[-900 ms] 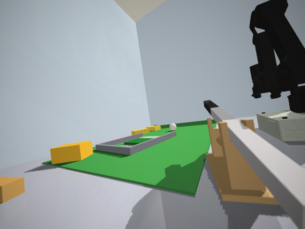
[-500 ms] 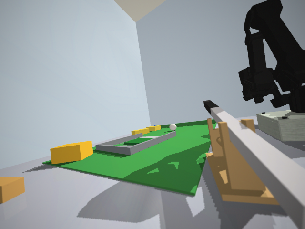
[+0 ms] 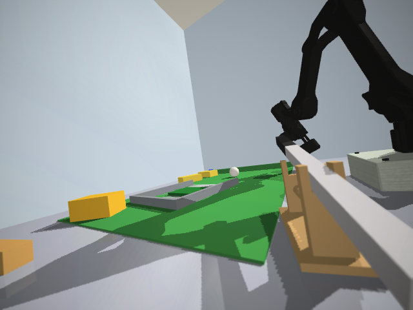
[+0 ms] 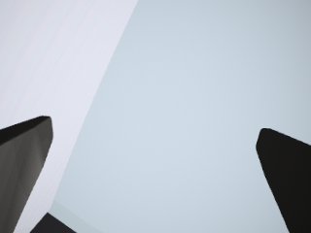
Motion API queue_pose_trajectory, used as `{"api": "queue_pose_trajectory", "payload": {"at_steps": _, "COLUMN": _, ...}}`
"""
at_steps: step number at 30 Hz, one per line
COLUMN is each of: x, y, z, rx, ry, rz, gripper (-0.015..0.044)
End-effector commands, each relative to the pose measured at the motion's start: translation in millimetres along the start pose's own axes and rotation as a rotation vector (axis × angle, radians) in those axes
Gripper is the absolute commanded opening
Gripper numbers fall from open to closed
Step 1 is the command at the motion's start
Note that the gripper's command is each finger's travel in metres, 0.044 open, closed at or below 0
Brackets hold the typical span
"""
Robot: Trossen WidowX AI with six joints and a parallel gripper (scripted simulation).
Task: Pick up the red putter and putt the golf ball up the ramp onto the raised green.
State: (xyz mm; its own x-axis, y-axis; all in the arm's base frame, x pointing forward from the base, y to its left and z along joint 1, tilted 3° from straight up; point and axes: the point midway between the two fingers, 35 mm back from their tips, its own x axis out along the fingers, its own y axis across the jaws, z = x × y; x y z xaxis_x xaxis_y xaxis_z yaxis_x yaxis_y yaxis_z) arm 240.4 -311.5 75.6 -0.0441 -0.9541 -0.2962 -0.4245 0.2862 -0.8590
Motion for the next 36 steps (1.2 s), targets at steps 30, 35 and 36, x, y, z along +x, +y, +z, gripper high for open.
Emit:
{"api": "queue_pose_trajectory", "payload": {"at_steps": 30, "x": -476, "y": 93, "z": 77, "rx": -1.004, "ry": -1.330, "rz": 0.367, "gripper": 0.0440}}
{"api": "queue_pose_trajectory", "payload": {"at_steps": 35, "x": -516, "y": 117, "z": 3, "rx": -1.227, "ry": -1.372, "rz": 0.465, "gripper": 0.0440}}
{"api": "queue_pose_trajectory", "payload": {"at_steps": 36, "x": -520, "y": 119, "z": -10, "rx": -1.263, "ry": -1.373, "rz": 0.480, "gripper": 0.0440}}
